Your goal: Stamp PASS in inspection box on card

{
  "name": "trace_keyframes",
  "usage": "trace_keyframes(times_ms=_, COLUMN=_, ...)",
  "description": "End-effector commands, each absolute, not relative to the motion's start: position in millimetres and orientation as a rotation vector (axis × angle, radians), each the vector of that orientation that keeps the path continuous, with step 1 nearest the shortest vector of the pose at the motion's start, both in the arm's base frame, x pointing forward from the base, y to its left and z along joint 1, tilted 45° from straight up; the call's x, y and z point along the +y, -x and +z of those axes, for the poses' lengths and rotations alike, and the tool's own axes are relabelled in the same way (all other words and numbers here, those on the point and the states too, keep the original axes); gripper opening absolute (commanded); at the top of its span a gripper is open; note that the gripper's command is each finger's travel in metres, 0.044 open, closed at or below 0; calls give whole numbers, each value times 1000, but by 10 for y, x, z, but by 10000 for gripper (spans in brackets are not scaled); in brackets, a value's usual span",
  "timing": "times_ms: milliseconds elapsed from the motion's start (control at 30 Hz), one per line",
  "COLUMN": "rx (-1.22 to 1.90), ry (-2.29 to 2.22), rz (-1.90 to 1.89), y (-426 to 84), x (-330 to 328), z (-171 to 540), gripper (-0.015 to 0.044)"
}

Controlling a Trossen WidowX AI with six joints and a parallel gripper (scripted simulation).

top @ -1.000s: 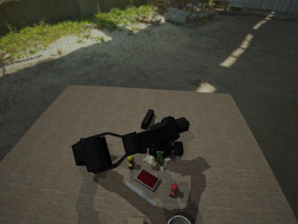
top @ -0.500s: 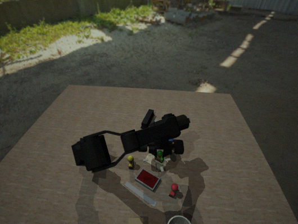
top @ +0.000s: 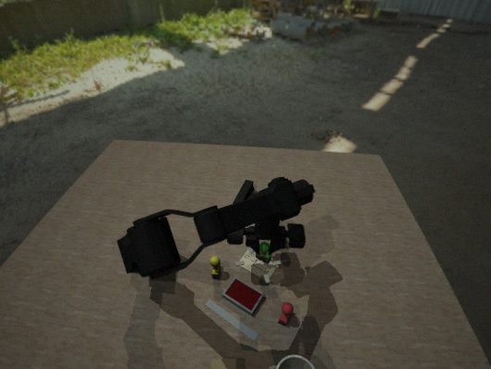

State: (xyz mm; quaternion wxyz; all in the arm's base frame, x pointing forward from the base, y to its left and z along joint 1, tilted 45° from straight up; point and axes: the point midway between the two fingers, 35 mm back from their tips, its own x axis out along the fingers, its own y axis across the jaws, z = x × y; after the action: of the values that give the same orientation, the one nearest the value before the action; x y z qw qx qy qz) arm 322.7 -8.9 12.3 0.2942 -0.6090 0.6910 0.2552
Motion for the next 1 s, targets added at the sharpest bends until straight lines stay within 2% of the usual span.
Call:
trace_keyframes(times_ms=0, rx=1836, ry=1616, rz=676, y=-3237, x=-43, z=171, gripper=0)
trace_keyframes(times_ms=533, rx=1836, ry=1615, rz=678, y=-3218, x=149, z=314, gripper=0)
trace_keyframes(times_ms=967, rx=1824, ry=1606, rz=692, y=-2640, x=724, z=-101, gripper=0)
